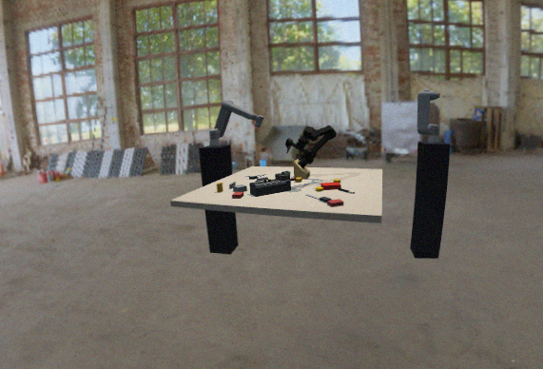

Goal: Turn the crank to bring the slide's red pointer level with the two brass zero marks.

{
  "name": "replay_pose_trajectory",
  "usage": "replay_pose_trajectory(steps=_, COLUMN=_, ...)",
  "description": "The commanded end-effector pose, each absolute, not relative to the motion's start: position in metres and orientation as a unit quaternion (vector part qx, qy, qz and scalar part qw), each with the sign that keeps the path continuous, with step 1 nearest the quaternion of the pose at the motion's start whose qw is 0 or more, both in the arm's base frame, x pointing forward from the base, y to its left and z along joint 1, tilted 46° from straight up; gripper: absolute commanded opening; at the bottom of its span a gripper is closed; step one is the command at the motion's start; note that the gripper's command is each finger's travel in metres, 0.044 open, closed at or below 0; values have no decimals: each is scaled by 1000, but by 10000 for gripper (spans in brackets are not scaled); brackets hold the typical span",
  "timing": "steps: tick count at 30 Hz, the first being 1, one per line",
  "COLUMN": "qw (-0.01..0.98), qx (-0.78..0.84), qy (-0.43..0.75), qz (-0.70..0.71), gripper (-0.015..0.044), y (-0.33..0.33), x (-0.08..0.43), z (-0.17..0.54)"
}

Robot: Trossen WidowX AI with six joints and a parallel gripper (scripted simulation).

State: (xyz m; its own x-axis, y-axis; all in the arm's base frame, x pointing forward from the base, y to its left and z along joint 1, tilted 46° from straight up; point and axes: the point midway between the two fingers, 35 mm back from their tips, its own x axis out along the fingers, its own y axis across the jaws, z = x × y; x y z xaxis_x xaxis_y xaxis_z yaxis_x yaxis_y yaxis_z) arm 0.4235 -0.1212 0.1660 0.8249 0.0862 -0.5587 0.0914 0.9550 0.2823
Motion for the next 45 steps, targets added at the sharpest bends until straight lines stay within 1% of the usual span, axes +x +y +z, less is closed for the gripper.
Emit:
replay_pose_trajectory(steps=1, qw=929, qx=185, qy=321, qz=-2, gripper=440, y=-137, x=426, z=145)
replay_pose_trajectory(steps=12, qw=880, qx=284, qy=379, qz=6, gripper=440, y=-177, x=429, z=88)
replay_pose_trajectory(steps=24, qw=820, qx=397, qy=412, qz=17, gripper=440, y=-216, x=421, z=31)
replay_pose_trajectory(steps=27, qw=819, qx=398, qy=412, qz=17, gripper=440, y=-213, x=421, z=27)
replay_pose_trajectory(steps=35, qw=819, qx=399, qy=411, qz=17, gripper=440, y=-179, x=427, z=-7)
replay_pose_trajectory(steps=45, qw=819, qx=399, qy=411, qz=17, gripper=440, y=-178, x=427, z=-8)
